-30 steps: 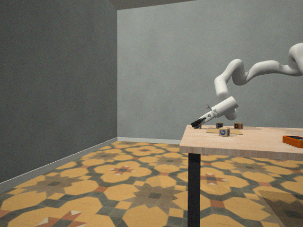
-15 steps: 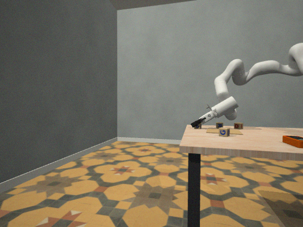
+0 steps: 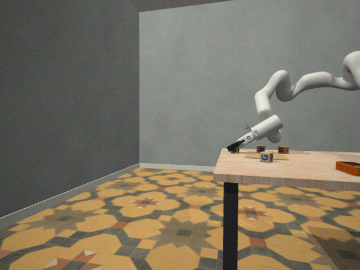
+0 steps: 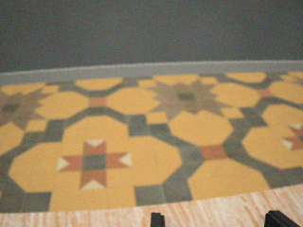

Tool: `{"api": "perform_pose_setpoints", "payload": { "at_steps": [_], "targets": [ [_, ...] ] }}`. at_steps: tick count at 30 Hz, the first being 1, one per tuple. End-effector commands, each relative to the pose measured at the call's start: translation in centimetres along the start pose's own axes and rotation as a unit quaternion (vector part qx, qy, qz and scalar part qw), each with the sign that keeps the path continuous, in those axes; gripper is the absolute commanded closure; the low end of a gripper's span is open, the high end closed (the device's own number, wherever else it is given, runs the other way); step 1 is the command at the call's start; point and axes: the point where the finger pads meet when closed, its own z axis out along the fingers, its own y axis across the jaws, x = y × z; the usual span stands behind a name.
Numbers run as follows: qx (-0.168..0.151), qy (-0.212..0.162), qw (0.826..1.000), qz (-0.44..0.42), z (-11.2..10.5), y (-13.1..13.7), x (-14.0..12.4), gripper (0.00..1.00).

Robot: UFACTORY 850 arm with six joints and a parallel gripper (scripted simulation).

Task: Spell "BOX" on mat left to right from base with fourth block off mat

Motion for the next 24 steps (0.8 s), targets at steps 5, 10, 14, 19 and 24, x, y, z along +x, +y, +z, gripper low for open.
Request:
{"api": "perform_pose_setpoints", "payload": {
  "at_steps": [5, 10, 14, 19, 24],
  "targets": [
    [0.000, 0.001, 1.000, 0.000, 0.0, 0.0, 0.1, 0.35],
    [0.000, 0.001, 1.000, 0.000, 0.0, 0.0, 0.1, 0.35],
    [0.000, 0.001, 1.000, 0.000, -0.1, 0.0, 0.2, 0.35],
    [0.000, 0.001, 1.000, 0.000, -0.4, 0.0, 0.7, 0.35],
    [0.000, 0.001, 1.000, 0.000, -1.3, 0.0, 2.1, 0.35]
  ]
}}
